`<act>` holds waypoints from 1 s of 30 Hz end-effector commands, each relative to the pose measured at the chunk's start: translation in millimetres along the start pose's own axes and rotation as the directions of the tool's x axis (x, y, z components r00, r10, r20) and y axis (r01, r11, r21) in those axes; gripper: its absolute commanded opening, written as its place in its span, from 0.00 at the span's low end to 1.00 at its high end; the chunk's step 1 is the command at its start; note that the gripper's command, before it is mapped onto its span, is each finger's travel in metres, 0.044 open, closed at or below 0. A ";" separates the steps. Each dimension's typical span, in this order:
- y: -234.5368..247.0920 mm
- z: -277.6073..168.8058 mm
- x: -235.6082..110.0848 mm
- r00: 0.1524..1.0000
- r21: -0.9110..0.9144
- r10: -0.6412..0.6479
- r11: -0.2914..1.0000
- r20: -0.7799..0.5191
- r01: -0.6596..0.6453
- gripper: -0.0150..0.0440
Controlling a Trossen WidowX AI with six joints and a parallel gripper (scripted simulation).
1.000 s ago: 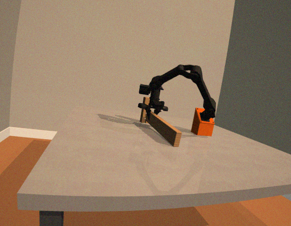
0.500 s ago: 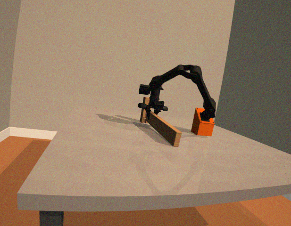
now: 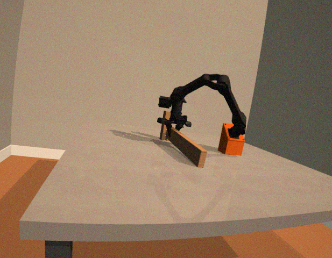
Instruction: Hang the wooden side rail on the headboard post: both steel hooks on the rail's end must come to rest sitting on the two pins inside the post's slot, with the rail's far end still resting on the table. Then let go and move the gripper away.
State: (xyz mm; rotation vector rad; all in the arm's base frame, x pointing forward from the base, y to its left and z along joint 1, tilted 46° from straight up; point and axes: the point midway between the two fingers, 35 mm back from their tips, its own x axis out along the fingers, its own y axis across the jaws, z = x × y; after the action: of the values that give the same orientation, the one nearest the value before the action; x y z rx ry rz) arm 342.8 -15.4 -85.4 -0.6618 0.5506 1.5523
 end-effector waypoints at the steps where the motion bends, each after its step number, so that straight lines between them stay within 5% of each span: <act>1: 1.2 -4.1 -2.1 1.000 -0.003 -0.004 1.000 -0.010 0.004 0.25; 30: -0.3 -6.6 -3.8 1.000 -0.003 -0.004 1.000 -0.010 0.004 0.25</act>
State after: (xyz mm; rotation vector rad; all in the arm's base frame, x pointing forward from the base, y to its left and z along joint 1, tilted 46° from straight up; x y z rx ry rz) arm 341.7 -17.4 -87.4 -0.6573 0.5525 1.5538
